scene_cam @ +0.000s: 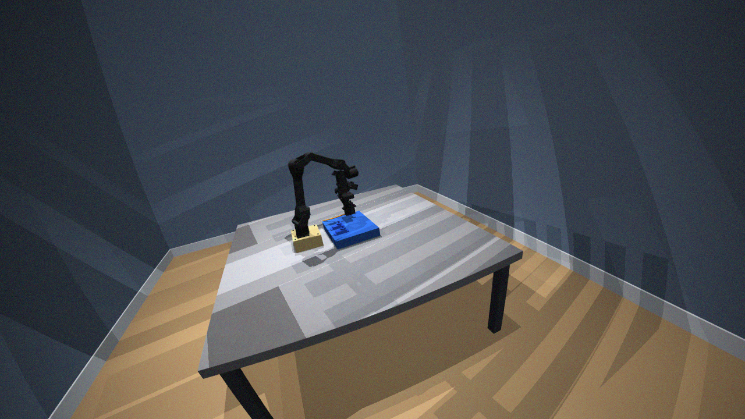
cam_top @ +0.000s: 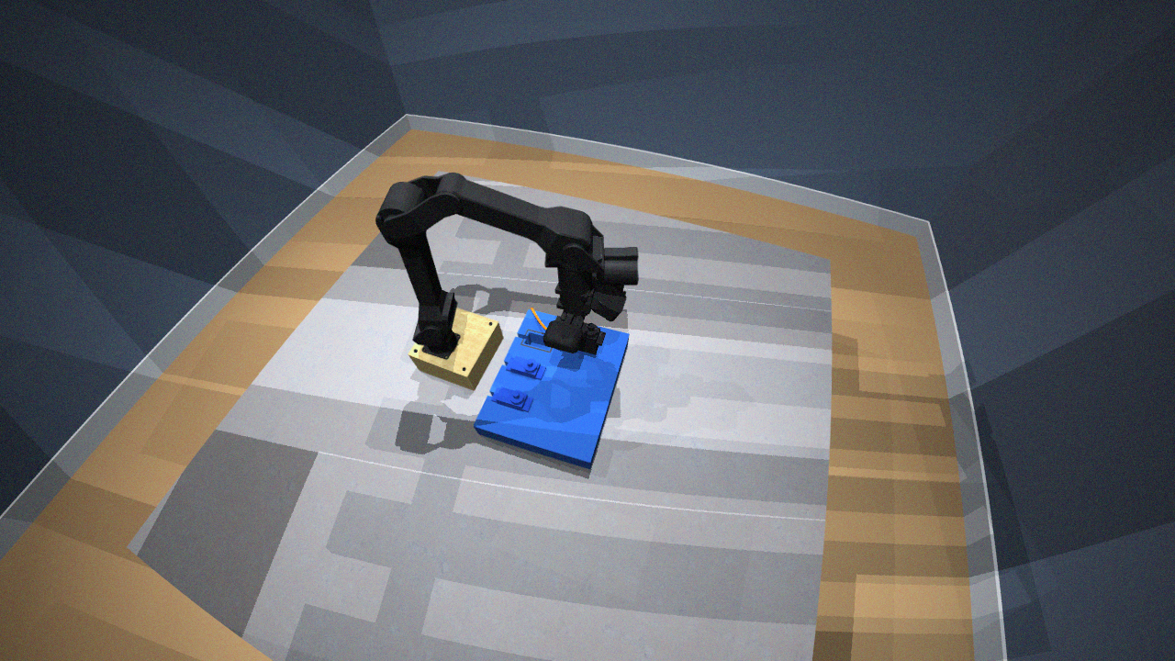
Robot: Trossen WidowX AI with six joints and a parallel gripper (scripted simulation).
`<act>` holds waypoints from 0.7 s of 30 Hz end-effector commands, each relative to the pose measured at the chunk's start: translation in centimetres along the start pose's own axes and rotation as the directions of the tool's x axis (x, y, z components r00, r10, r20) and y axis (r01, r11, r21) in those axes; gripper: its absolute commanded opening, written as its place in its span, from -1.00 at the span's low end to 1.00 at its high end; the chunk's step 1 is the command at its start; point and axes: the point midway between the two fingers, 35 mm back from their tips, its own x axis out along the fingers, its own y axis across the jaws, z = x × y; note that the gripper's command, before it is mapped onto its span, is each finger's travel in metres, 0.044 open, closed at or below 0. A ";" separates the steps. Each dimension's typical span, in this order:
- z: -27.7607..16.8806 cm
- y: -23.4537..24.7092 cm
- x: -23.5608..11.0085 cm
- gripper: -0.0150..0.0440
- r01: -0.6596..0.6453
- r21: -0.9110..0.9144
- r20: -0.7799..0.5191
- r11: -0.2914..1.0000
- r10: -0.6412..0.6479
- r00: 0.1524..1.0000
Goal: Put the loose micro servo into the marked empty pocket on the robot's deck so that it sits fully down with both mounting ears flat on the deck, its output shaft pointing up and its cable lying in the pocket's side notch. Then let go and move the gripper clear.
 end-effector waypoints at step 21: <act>-10.3 -0.1 0.0 -0.49 0.002 -0.008 -0.003 1.000 -0.002 1.000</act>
